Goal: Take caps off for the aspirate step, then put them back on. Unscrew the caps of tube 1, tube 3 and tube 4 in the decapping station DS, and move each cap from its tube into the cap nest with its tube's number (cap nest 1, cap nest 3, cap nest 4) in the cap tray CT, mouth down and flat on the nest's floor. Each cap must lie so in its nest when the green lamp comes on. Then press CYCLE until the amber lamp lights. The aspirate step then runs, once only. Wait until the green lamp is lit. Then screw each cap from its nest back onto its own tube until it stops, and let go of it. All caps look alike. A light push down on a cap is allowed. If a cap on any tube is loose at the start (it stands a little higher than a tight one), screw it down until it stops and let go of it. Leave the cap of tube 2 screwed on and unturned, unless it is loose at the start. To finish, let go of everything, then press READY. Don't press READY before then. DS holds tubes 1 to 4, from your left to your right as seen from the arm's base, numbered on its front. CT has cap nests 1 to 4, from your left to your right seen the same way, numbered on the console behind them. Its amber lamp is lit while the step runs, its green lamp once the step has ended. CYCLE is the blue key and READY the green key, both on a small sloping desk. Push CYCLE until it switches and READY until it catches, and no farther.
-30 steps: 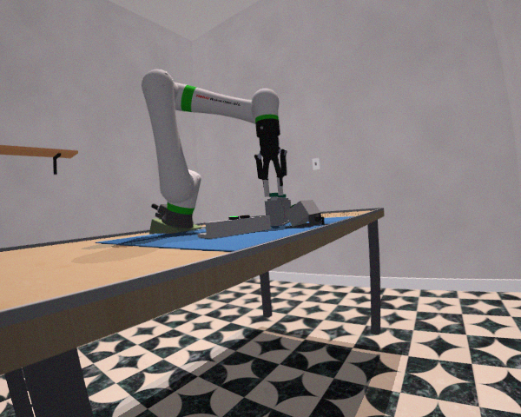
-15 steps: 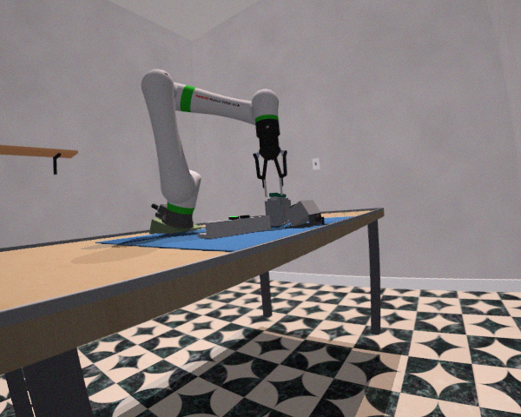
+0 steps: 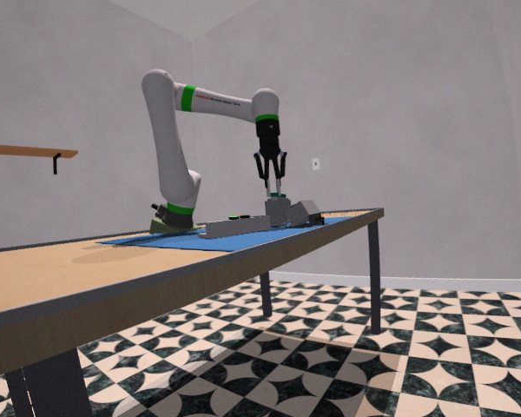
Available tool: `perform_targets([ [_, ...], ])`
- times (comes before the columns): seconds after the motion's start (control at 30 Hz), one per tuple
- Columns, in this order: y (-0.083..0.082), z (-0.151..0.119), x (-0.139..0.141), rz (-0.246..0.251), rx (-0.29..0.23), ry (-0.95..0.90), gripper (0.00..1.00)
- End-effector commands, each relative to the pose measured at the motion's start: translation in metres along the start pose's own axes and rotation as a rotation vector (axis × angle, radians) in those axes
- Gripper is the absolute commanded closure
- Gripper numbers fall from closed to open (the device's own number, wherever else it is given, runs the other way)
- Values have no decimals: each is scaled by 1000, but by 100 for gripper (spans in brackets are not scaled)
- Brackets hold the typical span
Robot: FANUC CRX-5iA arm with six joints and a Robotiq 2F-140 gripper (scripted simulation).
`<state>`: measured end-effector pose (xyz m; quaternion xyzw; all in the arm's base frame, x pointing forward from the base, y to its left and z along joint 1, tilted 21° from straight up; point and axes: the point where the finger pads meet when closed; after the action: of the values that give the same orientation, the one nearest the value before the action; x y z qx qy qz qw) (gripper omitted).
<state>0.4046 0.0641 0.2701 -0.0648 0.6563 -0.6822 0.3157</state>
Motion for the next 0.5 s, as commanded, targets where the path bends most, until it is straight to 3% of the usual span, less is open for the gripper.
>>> perform_targets([
  [0.0,0,0,0,0,-1,-1,100],
  [0.3,0,0,0,0,-1,-1,100],
  [0.47,0,0,0,0,-1,249,100],
])
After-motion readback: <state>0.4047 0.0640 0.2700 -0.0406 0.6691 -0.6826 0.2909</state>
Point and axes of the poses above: the point where the finger pads meet when closed, its own y axis out along the fingers, its own x axis across the jaws, z = x × y, and after that the axes turned 13 degrees about y, right-handed
